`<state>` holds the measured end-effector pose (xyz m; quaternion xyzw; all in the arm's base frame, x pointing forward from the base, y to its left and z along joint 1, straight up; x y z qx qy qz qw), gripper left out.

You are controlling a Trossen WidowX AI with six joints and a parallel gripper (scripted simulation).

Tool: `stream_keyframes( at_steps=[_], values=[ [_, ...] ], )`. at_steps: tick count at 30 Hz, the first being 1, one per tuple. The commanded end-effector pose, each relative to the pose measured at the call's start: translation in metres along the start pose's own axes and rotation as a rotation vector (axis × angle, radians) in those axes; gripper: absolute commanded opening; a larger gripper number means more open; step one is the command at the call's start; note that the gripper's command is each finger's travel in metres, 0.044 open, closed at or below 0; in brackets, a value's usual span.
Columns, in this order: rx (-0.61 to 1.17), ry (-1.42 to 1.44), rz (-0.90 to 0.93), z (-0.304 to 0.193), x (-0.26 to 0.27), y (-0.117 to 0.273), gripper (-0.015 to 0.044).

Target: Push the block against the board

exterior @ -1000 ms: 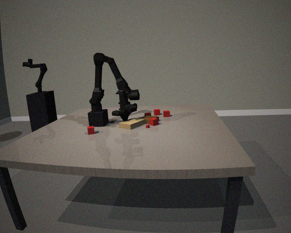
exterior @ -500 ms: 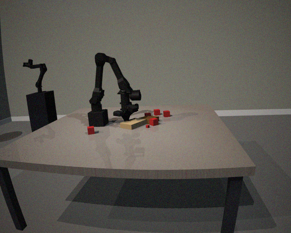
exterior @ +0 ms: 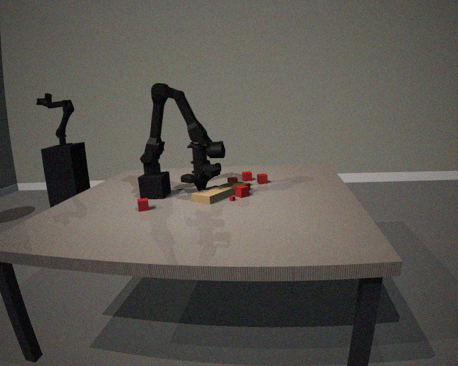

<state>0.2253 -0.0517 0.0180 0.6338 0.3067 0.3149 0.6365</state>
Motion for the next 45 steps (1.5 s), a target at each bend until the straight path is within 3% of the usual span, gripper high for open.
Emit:
stream_keyframes(
  at_steps=[1, 19, 45],
  values=[
    [-0.013, 0.002, 0.002, 0.008, 0.001, 0.001, 0.0000],
    [-0.015, 0.002, 0.002, 0.025, 0.000, 0.001, 0.0000],
    [-0.011, 0.002, 0.002, -0.015, 0.000, 0.000, 0.0000]
  ],
)
Point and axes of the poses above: the point midway between the two fingers, 35 mm back from their tips, its own y axis back along the fingers, its own x axis across the jaws, z = x × y, the point moved 7 cm from there along y, back along the fingers, and after that the axes turned 1 degree about -y, right-handed, at the moved point
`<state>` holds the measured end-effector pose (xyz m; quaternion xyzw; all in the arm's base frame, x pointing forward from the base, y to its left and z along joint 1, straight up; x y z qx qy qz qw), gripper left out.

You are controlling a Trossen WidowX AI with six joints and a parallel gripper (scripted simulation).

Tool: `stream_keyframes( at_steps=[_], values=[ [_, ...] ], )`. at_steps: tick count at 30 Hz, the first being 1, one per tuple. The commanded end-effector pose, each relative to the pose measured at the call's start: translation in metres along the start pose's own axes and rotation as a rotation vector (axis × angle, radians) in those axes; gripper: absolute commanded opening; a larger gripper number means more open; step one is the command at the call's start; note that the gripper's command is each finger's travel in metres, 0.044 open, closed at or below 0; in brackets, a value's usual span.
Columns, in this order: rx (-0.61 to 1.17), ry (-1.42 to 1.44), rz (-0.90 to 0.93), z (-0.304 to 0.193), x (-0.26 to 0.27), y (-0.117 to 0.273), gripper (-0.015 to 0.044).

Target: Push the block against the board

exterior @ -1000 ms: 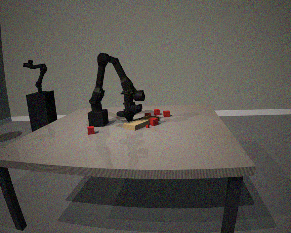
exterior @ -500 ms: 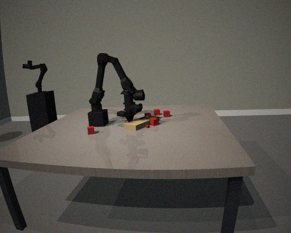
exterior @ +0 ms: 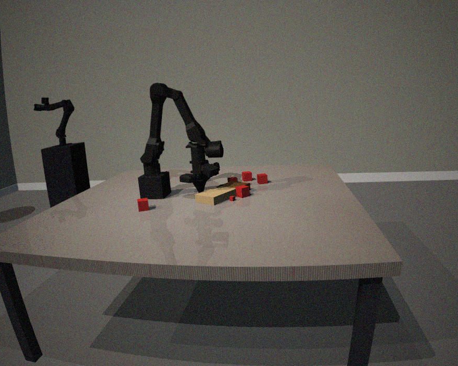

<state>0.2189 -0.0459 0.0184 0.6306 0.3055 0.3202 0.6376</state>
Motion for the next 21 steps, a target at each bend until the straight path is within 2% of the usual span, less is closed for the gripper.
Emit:
stream_keyframes(
  at_steps=[1, 10, 16, 21],
  values=[
    [-0.001, -0.004, -0.004, -0.008, -0.001, -0.001, 0.0000],
    [0.002, 0.000, 0.000, -0.014, -0.001, 0.001, 0.0000],
    [-0.001, -0.004, -0.003, -0.015, 0.000, 0.053, 0.0000],
    [-0.001, -0.004, -0.003, -0.015, 0.000, 0.055, 0.0000]
  ],
)
Point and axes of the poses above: the point midway between the two fingers, 35 mm back from their tips, its own y axis back along the fingers, its own x axis across the jaws, z = x × y, the point moved 7 cm from there along y, back along the fingers, and after that the axes turned 1 degree about -y, right-handed, at the moved point
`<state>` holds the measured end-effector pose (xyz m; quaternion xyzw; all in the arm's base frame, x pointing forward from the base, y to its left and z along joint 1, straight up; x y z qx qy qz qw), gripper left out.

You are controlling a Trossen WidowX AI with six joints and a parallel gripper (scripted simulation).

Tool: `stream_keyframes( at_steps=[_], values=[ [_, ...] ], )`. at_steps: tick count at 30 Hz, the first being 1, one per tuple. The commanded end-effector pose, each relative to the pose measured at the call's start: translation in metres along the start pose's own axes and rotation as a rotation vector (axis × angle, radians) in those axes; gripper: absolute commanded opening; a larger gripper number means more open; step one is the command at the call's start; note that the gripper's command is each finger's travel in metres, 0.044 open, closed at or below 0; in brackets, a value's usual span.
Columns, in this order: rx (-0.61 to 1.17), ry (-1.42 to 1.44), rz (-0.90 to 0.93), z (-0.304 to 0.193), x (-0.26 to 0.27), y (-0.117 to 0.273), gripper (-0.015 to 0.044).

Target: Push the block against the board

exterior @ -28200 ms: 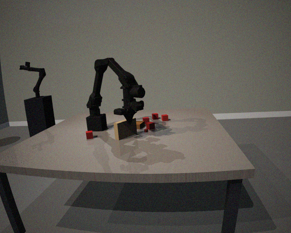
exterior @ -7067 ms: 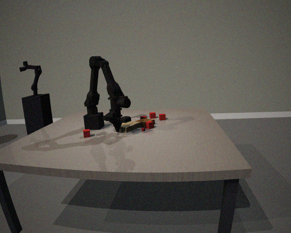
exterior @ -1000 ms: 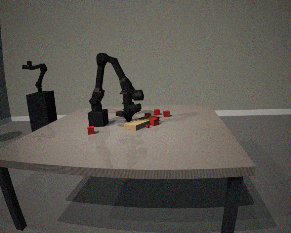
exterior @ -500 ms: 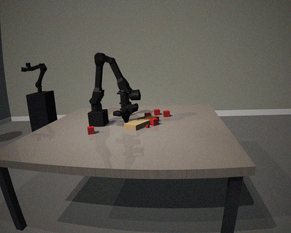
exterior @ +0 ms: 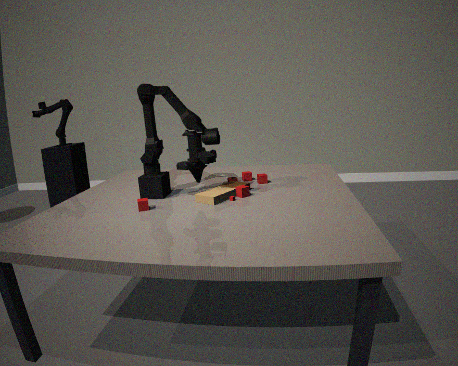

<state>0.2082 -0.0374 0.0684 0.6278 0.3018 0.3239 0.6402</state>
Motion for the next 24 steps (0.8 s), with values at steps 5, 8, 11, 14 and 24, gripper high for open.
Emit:
stream_keyframes(
  at_steps=[5, 8, 11, 14, 24],
  values=[
    [0.002, -0.055, 0.001, 0.004, -0.003, 0.000, 0.0000],
    [0.006, -0.133, 0.001, 0.010, -0.008, 0.000, 0.0000],
    [0.008, -0.216, 0.001, 0.017, -0.013, 0.000, 0.0000],
    [0.007, -0.320, 0.000, 0.024, -0.018, 0.001, 0.0000],
    [0.002, -0.664, -0.006, 0.048, -0.037, 0.004, 0.0000]
  ],
)
Point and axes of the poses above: the point midway between the two fingers, 35 mm back from their tips, its own y axis back along the fingers, its own x axis across the jaws, z = x × y, the point moved 7 cm from there along y, back along the fingers, and after that the axes turned 1 degree about -y, right-handed, at the moved point
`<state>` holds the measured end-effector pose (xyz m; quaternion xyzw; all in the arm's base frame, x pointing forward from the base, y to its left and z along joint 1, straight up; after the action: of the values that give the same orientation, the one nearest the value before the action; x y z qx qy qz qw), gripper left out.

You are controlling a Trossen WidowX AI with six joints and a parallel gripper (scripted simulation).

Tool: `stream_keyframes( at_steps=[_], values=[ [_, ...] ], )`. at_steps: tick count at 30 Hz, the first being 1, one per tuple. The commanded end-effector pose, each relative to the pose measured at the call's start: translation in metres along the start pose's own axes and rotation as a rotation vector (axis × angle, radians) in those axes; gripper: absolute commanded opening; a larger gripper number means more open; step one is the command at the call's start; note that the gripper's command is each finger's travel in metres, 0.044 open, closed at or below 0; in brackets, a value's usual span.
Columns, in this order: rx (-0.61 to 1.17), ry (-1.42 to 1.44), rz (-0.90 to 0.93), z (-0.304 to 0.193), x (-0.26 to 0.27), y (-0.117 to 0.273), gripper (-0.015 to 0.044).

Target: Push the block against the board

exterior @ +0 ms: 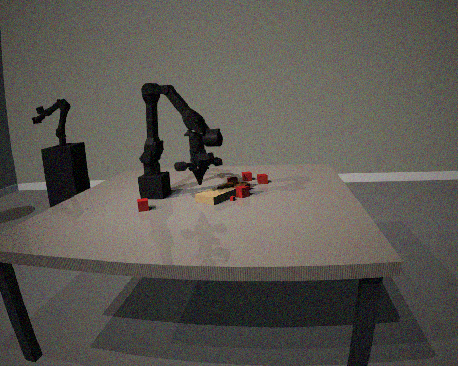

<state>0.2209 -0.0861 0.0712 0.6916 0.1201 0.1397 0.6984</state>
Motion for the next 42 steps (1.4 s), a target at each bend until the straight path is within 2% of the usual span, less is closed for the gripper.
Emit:
stream_keyframes(
  at_steps=[1, 26, 33, 35, 39, 42],
  values=[
    [0.000, -0.151, 0.001, 0.014, -0.002, 0.001, 0.0000],
    [-0.014, -0.982, -0.004, 0.088, -0.032, 0.004, 0.0000],
    [-0.015, -1.028, -0.005, 0.092, -0.035, 0.004, 0.0000],
    [-0.015, -1.025, -0.005, 0.092, -0.034, -0.006, 0.0000],
    [-0.015, -1.027, -0.005, 0.092, -0.035, -0.050, 0.0000],
    [-0.014, -1.028, -0.005, 0.092, -0.035, -0.052, 0.0000]
  ],
)
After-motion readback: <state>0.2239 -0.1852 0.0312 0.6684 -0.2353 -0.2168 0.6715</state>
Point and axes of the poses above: the point midway between the two fingers, 35 mm back from their tips, its own y axis back along the fingers, its own x axis across the jaws, z = x × y, the point moved 7 cm from there along y, back along the fingers, and after that the axes turned 1 degree about -y, right-handed, at the moved point
